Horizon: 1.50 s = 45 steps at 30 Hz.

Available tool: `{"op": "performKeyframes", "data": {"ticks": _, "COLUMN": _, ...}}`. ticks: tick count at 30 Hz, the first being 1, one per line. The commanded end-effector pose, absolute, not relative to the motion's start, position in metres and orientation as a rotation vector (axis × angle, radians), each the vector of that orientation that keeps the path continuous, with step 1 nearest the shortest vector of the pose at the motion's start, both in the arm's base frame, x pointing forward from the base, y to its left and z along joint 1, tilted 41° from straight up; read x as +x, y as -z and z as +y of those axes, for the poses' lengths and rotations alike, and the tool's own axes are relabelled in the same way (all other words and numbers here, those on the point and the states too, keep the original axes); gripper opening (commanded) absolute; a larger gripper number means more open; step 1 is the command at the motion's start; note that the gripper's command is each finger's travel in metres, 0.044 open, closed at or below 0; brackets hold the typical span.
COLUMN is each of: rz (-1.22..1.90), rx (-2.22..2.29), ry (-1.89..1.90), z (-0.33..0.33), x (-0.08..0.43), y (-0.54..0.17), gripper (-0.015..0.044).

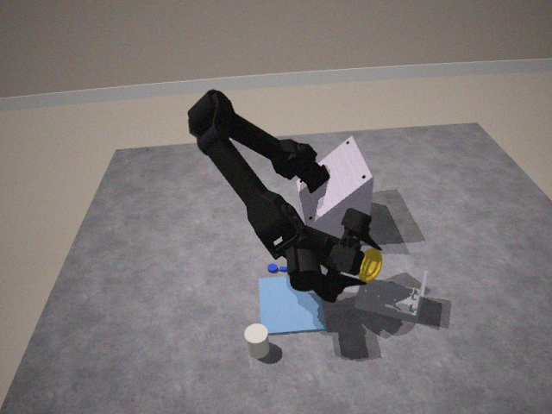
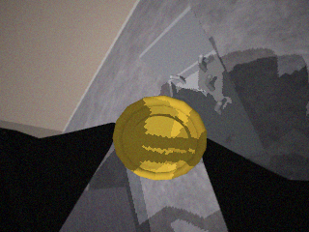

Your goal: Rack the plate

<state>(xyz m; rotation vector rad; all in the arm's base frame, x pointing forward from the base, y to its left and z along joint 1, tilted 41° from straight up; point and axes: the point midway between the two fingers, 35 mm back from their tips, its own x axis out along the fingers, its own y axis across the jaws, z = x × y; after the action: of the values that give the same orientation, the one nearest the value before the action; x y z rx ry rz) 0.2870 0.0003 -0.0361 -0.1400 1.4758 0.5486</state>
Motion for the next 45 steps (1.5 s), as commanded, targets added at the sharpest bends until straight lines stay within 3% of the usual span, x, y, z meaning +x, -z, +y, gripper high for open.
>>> {"op": "performKeyframes", "data": {"ticks": 1, "rz": 1.399, "rx": -0.161, "ry": -0.633, "z": -0.001, "x": 0.285, "y": 0.038, "gripper": 0.0}}
{"op": "performKeyframes", "data": {"ticks": 36, "rz": 0.486, "rx": -0.656, "ry": -0.971, "z": -0.034, "x": 0.277, "y": 0.028, "gripper": 0.0}}
{"op": "performKeyframes", "data": {"ticks": 45, "rz": 0.467, "rx": -0.67, "ry": -0.97, "z": -0.035, "x": 0.277, "y": 0.028, "gripper": 0.0}}
